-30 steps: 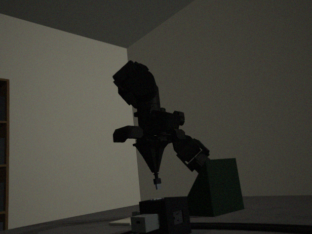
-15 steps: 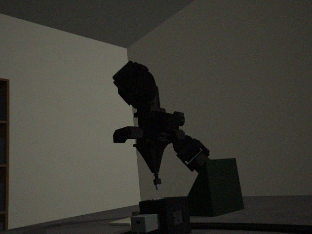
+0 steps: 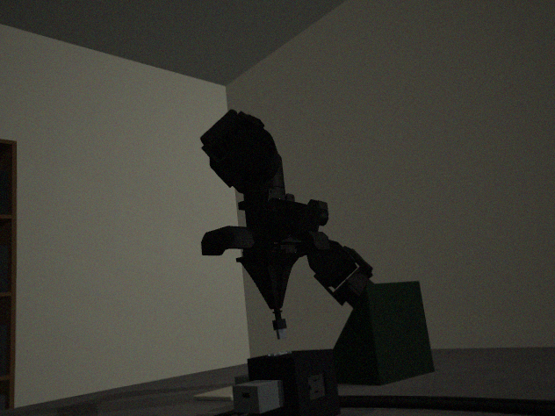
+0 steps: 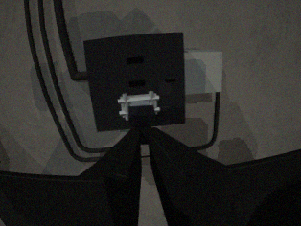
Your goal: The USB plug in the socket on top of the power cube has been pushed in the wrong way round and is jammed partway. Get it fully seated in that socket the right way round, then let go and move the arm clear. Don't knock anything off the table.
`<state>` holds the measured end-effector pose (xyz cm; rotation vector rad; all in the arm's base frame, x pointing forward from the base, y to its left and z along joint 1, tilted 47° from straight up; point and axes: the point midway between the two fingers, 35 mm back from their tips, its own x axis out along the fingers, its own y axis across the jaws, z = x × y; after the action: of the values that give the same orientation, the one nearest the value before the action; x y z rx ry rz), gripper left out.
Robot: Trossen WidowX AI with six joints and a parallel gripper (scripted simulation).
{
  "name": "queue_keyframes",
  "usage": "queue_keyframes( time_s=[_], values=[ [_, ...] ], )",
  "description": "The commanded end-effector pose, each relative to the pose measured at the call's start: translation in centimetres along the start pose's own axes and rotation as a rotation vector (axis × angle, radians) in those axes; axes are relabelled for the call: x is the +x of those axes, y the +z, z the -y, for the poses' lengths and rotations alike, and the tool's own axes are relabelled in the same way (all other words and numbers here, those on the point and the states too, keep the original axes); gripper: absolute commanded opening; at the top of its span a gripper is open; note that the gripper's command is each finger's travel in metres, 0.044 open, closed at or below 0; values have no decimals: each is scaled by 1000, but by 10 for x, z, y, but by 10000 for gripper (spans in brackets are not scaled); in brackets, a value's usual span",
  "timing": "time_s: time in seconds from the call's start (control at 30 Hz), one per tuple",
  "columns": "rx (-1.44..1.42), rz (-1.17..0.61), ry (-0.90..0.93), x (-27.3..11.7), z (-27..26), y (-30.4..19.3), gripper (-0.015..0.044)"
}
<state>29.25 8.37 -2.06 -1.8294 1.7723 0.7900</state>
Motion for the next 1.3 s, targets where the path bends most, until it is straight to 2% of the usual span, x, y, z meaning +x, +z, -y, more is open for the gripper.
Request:
queue_keyframes(
  time_s=[0.0, 1.27],
  values=[
    [-7, -5, -3, 1, 0, -1, 0],
    [-28, -18, -3, 5, 0, -3, 0]
  ],
)
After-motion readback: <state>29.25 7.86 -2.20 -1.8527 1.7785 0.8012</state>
